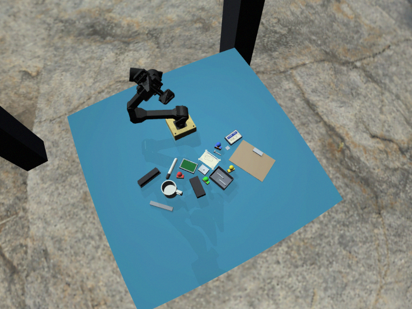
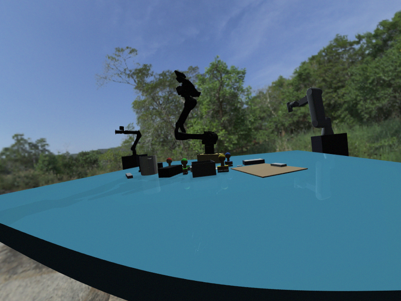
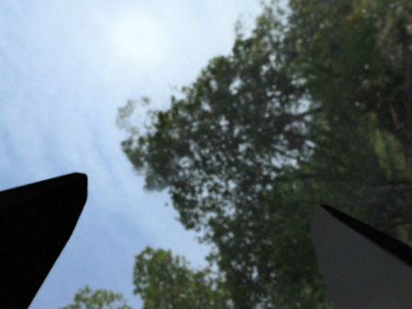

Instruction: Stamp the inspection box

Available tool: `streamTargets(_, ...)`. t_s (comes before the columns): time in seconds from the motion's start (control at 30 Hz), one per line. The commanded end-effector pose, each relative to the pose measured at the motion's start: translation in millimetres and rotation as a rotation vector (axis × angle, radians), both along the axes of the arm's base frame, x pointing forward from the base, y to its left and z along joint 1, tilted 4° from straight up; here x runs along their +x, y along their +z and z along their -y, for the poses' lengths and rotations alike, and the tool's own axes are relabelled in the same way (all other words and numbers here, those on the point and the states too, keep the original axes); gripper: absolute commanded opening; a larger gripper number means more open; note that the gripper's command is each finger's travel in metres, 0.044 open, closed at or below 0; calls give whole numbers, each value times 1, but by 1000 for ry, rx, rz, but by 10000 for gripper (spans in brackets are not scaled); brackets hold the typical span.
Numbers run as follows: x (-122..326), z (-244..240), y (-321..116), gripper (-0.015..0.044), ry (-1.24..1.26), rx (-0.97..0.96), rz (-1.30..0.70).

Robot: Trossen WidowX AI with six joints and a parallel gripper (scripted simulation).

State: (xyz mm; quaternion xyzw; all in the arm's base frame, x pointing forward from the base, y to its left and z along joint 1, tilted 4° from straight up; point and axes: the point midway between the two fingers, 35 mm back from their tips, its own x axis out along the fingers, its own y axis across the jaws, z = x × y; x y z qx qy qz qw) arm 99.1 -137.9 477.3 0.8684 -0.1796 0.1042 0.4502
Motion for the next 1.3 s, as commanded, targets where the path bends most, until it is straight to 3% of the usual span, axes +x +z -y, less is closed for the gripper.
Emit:
streamTargets(0.0,0,-1,1,374,-2,-8,0)
streamTargets(0.1,1,-18,11,295,-37,-122,0)
streamTargets(0.2,8,-55,27,216,-103,-366,-13)
streamTargets(0.3,24,-98,36,214,-162,-636,-46)
streamTargets(0.63,107,-189,9,214,-232,-1285,-272)
streamTargets(0.97,229,-220,-96,214,-8,-1877,-658)
streamTargets(1.27,284,-199,-200,214,355,-2059,-923)
